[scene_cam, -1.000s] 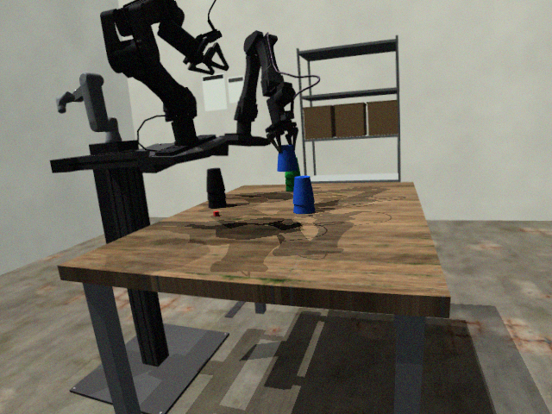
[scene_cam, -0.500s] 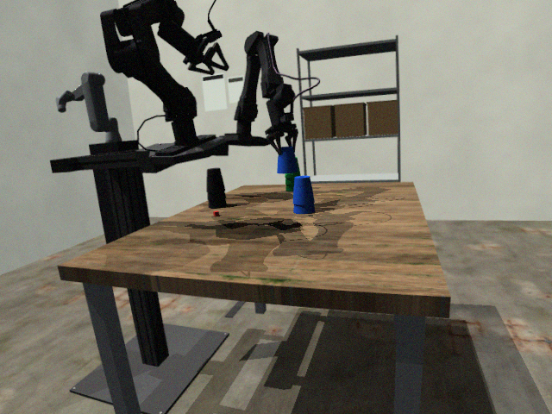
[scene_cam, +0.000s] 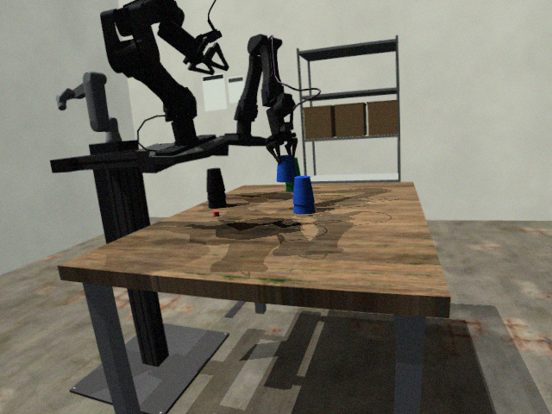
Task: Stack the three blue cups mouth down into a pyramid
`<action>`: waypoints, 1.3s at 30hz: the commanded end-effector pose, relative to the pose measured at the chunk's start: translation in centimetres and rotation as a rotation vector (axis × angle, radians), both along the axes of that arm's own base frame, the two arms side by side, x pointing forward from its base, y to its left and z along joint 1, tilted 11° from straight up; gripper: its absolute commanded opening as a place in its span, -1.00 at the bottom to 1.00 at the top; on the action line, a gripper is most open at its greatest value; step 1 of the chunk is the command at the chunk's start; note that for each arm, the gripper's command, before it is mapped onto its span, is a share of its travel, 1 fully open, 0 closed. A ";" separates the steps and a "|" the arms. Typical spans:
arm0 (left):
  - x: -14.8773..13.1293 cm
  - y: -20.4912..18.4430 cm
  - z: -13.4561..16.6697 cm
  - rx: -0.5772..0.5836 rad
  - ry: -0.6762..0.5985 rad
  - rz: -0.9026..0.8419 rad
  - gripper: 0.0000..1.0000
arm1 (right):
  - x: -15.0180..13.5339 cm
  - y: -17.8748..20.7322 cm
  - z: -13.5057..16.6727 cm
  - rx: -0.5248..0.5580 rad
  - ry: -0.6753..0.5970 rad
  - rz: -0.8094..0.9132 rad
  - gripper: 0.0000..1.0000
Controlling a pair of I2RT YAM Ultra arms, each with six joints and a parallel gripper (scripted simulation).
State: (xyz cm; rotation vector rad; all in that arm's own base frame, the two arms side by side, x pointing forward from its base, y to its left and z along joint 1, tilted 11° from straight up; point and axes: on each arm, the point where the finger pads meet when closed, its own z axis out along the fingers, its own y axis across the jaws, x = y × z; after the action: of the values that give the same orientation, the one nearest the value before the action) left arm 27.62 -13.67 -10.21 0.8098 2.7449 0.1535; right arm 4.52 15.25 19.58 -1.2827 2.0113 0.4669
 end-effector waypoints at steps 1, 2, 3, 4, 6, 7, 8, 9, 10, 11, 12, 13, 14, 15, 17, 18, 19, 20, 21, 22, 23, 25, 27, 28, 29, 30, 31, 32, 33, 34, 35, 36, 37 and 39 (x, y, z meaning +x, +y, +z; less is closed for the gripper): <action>0.8 -0.3 -0.5 -0.029 -0.032 -0.003 -1.00 | 0.3 -0.2 0.6 0.009 -0.016 -0.007 1.00; 0.8 -0.2 -0.8 -0.028 -0.030 -0.003 -1.00 | 0.3 -0.2 0.6 0.009 -0.016 -0.007 1.00; 0.8 -0.1 -1.1 -0.028 -0.030 -0.003 -1.00 | 0.3 -0.2 0.6 0.009 -0.016 -0.007 1.00; 0.8 -0.1 -1.3 -0.028 -0.030 -0.003 -1.00 | 0.3 -0.2 0.6 0.009 -0.016 -0.007 1.00; 0.8 0.1 -1.8 -0.028 -0.030 -0.003 -1.00 | 0.3 -0.2 0.6 0.009 -0.016 -0.007 1.00; 0.8 0.1 -2.1 -0.028 -0.030 -0.003 -1.00 | 0.3 -0.2 0.6 0.009 -0.016 -0.007 1.00; 0.8 0.1 -2.3 -0.028 -0.030 -0.003 -1.00 | 0.3 -0.2 0.6 0.009 -0.016 -0.007 1.00; 0.8 0.2 -2.6 -0.028 -0.030 -0.003 -1.00 | 0.3 -0.2 0.6 0.009 -0.016 -0.007 1.00; 0.9 0.2 -2.8 -0.029 -0.032 -0.003 -1.00 | 0.3 -0.2 0.6 0.009 -0.016 -0.007 1.00; 1.0 0.2 -2.9 -0.030 -0.034 -0.003 -1.00 | 0.3 -0.2 0.6 0.009 -0.016 -0.007 1.00; 1.0 0.2 -3.2 -0.030 -0.035 -0.003 -1.00 | 0.3 -0.2 0.6 0.009 -0.016 -0.007 1.00; 1.1 0.2 -3.4 -0.031 -0.035 -0.003 -1.00 | 0.3 -0.2 0.6 0.009 -0.016 -0.007 1.00; 1.1 0.2 -3.5 -0.031 -0.036 -0.003 -1.00 | 0.3 -0.2 0.6 0.009 -0.016 -0.007 1.00; 1.1 0.2 -3.5 -0.031 -0.036 -0.003 -1.00 | 0.3 -0.2 0.6 0.009 -0.016 -0.007 1.00; 1.2 0.3 -3.7 -0.030 -0.038 -0.003 -1.00 | 0.3 -0.2 0.6 0.009 -0.016 -0.007 1.00; 1.3 0.2 -3.8 -0.033 -0.041 -0.003 -1.00 | 0.3 -0.2 0.6 0.009 -0.016 -0.007 1.00; 1.3 0.2 -4.0 -0.033 -0.040 -0.003 -1.00 | 0.3 -0.2 0.6 0.009 -0.016 -0.007 1.00; 1.4 0.2 -4.2 -0.033 -0.041 -0.003 -1.00 | 0.3 -0.2 0.6 0.009 -0.016 -0.007 1.00; 1.4 0.2 -4.3 -0.034 -0.042 -0.003 -1.00 | 0.3 -0.2 0.6 0.009 -0.016 -0.007 1.00; 1.5 0.2 -4.4 -0.035 -0.044 -0.003 -1.00 | 0.3 -0.2 0.6 0.009 -0.016 -0.007 1.00; 1.6 0.2 -4.5 -0.036 -0.045 -0.003 -1.00 | 0.3 -0.2 0.6 0.009 -0.016 -0.007 1.00; 1.8 0.1 -4.8 -0.038 -0.049 -0.003 -1.00 | 0.3 -0.2 0.6 0.009 -0.016 -0.007 1.00; 1.9 0.2 -5.1 -0.038 -0.050 -0.003 -1.00 | 0.3 -0.2 0.6 0.009 -0.016 -0.007 1.00; 1.9 0.2 -5.2 -0.038 -0.050 -0.003 -1.00 | 0.3 -0.2 0.6 0.009 -0.016 -0.007 1.00; 1.9 0.2 -5.4 -0.038 -0.050 -0.003 -1.00 | 0.3 -0.2 0.6 0.009 -0.016 -0.007 1.00; 1.9 0.2 -5.5 -0.038 -0.050 -0.003 -1.00 | 0.3 -0.2 0.6 0.009 -0.016 -0.007 1.00; 1.9 0.3 -5.6 -0.038 -0.050 -0.002 -1.00 | 0.3 -0.2 0.6 0.009 -0.016 -0.007 1.00; 1.9 0.3 -5.6 -0.038 -0.050 -0.002 -1.00 | 0.3 -0.2 0.6 0.009 -0.016 -0.007 1.00; 1.9 0.3 -5.6 -0.038 -0.050 -0.002 -1.00 | 0.3 -0.2 0.6 0.009 -0.016 -0.007 1.00; 1.9 0.3 -5.7 -0.039 -0.051 0.001 -1.00 | 0.3 -0.2 0.6 0.009 -0.016 -0.007 1.00; 1.9 0.3 -5.7 -0.039 -0.051 0.001 -1.00 | 0.3 -0.2 0.6 0.009 -0.016 -0.007 1.00; 1.9 0.3 -5.8 -0.039 -0.051 -0.001 -1.00 | 0.3 -0.2 0.6 0.009 -0.016 -0.007 1.00; 1.9 0.3 -5.8 -0.039 -0.051 0.000 -1.00 | 0.3 -0.2 0.6 0.009 -0.016 -0.007 1.00; 1.9 0.3 -5.9 -0.038 -0.051 0.000 -1.00 | 0.3 -0.2 0.6 0.009 -0.016 -0.007 1.00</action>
State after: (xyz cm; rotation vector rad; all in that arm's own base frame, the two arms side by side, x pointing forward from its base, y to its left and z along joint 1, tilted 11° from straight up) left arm 28.21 -12.74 -16.18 0.8034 2.7252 0.1434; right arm 4.52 15.25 19.58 -1.2827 2.0113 0.4669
